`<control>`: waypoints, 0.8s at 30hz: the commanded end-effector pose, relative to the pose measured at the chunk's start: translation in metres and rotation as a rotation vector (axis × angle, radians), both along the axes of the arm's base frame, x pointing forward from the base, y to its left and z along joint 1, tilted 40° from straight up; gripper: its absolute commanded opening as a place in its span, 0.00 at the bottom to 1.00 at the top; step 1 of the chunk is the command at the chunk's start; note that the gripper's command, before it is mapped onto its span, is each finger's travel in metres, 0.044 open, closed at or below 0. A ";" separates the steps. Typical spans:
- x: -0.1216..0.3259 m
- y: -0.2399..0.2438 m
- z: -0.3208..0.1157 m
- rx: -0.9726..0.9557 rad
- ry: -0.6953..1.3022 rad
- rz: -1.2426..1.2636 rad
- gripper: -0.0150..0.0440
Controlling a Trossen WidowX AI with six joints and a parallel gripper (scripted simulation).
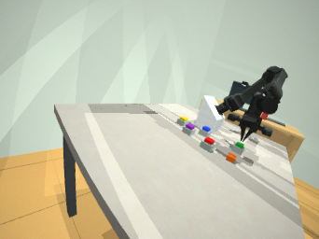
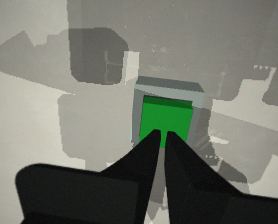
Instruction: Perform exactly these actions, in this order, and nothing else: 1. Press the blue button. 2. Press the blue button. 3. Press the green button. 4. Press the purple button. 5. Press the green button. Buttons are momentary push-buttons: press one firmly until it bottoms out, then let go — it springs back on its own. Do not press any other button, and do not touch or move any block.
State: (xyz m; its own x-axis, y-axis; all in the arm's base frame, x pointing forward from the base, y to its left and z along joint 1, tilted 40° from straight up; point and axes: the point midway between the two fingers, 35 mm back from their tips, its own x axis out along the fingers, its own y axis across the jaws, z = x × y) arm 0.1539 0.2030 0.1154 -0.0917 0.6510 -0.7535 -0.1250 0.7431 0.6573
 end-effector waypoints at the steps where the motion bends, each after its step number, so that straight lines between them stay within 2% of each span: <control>1: 0.000 0.004 -0.006 -0.004 0.003 -0.004 0.29; 24: -0.002 0.012 -0.016 -0.002 0.004 -0.004 0.29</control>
